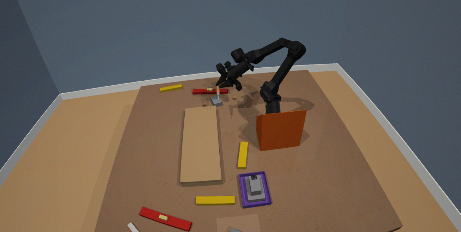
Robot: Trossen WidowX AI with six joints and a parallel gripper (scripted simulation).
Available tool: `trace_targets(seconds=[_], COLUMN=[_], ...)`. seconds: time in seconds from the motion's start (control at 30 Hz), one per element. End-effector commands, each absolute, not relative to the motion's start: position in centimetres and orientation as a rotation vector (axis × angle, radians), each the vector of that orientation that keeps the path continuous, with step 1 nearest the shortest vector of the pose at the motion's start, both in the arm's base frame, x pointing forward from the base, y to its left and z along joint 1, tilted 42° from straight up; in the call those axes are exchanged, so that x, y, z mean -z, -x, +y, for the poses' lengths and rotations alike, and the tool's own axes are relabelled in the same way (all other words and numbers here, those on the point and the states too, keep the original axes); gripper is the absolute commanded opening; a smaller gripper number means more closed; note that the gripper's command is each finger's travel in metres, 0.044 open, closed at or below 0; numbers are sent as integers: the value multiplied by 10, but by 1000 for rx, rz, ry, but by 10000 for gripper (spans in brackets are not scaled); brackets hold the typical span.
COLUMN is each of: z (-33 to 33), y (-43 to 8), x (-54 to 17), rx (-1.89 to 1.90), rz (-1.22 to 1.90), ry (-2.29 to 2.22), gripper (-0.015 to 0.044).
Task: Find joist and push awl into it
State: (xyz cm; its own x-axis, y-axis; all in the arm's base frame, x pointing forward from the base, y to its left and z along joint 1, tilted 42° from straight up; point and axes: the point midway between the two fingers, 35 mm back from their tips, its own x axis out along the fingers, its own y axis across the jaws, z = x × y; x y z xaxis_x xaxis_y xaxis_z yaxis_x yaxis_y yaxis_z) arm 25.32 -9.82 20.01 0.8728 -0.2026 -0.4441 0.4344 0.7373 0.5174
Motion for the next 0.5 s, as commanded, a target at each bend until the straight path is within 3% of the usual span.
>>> trace_targets(seconds=[0.0, 0.47], z=[-94, -79], y=[-254, -256], x=[-206, -227], rx=[289, 53], rz=[358, 250], ry=[-545, -37], gripper=[0, 0])
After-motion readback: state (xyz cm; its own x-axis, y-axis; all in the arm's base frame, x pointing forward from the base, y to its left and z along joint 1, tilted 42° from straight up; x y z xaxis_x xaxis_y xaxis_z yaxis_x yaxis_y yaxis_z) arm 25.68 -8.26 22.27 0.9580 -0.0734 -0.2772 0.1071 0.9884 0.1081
